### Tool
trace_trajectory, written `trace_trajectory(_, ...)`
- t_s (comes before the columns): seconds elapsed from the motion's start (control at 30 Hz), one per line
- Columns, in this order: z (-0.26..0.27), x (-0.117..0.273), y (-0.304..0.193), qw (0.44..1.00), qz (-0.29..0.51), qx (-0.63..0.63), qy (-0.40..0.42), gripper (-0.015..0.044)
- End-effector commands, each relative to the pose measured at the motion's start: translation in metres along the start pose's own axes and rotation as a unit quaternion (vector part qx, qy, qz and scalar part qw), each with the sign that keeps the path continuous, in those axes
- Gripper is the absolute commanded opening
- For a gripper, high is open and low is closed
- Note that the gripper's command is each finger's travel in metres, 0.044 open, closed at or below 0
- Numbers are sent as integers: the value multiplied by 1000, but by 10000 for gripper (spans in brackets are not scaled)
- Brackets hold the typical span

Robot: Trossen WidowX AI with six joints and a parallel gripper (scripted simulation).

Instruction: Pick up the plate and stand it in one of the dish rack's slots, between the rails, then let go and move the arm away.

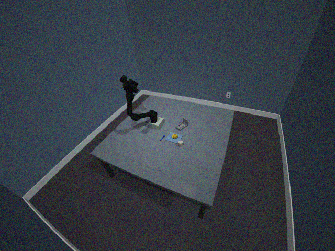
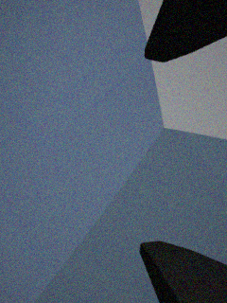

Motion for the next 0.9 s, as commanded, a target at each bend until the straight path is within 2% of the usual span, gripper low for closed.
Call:
trace_trajectory(0.0, 0, 0, 0, 1000, 1, -1, 1, 400)
trace_trajectory(0.4, 30, -17, -31, 995, 55, -77, 45, 400)
trace_trajectory(0.87, 99, -31, -97, 951, 191, -207, 128, 400)
Point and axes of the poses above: the point midway between the two fingers, 35 mm back from their tips, its own x axis back along the fingers, its own z axis across the jaws, y = z × x, the point moved 6 cm from there along x, back along the fingers, and after that the axes turned 3 degrees about x, right-handed, at the moved point
